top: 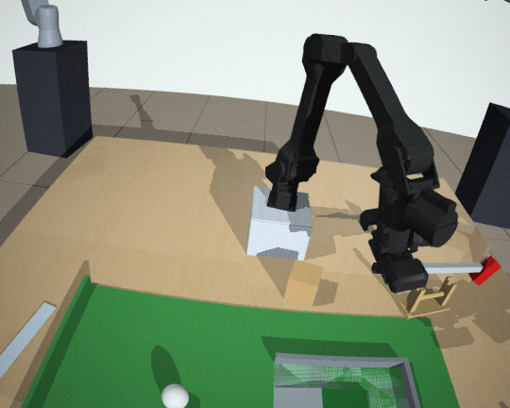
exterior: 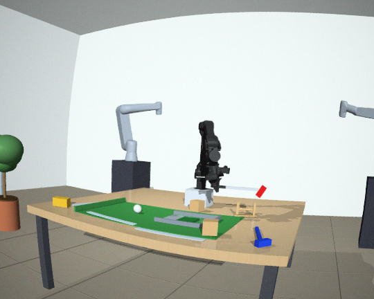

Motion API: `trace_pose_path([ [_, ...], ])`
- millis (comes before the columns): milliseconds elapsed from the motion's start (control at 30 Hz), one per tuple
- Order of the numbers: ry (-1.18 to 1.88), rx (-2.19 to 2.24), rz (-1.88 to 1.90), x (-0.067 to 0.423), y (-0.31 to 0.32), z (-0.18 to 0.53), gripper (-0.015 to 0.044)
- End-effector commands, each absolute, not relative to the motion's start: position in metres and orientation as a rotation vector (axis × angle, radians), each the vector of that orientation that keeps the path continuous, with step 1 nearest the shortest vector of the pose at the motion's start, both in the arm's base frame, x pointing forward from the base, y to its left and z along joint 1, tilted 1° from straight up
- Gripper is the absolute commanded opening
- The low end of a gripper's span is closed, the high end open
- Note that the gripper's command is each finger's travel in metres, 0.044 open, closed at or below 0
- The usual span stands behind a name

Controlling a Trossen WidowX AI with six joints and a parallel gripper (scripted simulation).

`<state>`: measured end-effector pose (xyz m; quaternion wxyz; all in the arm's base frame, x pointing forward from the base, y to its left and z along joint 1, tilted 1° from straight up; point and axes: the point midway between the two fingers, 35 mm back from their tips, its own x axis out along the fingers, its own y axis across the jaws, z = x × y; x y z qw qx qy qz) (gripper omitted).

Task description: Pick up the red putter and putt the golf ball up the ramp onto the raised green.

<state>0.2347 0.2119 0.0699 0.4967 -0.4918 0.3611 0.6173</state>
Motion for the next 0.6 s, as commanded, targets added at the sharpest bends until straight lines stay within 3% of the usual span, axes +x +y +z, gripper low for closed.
trace_pose_path([
  [0,0.928,-1.134,1.416,0.248,0.197,0.072,0.0000],
  [567,1.120,-0.913,1.091,0.300,0.111,0.075,0.0000],
])
